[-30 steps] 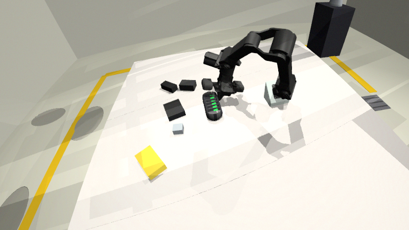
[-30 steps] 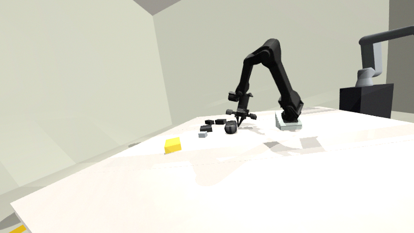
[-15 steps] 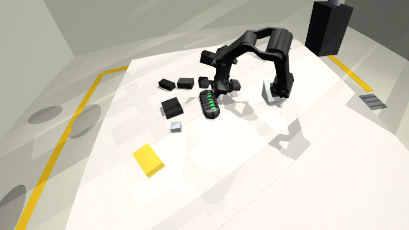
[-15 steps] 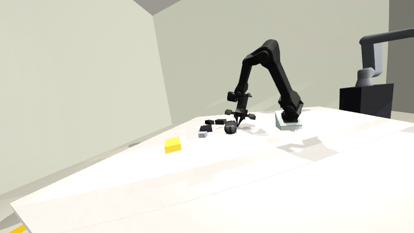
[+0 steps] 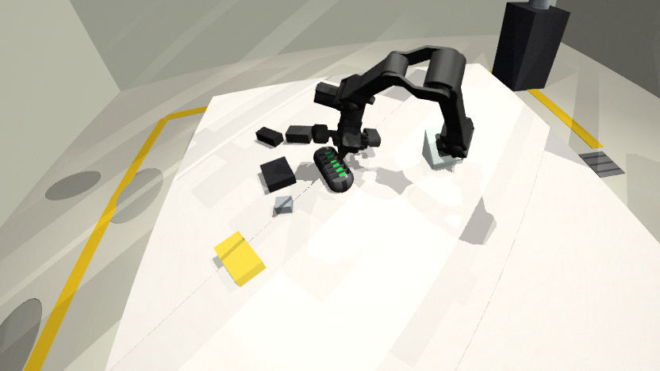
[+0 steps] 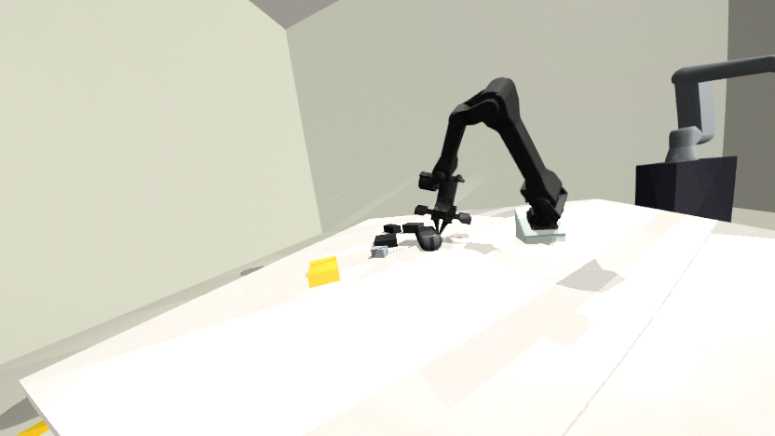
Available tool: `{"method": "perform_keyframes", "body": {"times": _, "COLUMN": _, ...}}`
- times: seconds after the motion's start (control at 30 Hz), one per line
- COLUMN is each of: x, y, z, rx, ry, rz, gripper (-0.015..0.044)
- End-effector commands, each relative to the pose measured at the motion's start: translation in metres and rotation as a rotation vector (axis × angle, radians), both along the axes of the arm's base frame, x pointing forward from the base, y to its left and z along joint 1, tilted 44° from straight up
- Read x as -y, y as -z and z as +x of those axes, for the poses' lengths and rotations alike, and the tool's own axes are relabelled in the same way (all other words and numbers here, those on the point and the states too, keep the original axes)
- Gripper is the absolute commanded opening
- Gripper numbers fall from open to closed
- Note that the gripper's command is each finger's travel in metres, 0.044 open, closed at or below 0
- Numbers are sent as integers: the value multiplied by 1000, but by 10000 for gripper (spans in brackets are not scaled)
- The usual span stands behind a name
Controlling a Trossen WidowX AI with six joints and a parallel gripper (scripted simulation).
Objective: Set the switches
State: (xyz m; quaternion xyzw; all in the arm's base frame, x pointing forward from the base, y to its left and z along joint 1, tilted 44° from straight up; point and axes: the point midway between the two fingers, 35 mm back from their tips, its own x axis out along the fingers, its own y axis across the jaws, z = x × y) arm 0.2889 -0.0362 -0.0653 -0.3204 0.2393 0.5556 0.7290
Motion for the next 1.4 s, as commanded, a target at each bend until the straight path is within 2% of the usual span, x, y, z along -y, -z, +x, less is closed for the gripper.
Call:
{"method": "perform_keyframes", "body": {"times": 0.0, "x": -2, "y": -1, "z": 9, "rx": 13, "ry": -6, "rz": 5, "gripper": 0}}
{"method": "perform_keyframes", "body": {"times": 0.6, "x": -4, "y": -2, "z": 32, "rx": 15, "ry": -6, "rz": 6, "gripper": 0}}
{"method": "perform_keyframes", "body": {"times": 1.37, "x": -4, "y": -2, "z": 32, "rx": 15, "ry": -6, "rz": 6, "gripper": 0}}
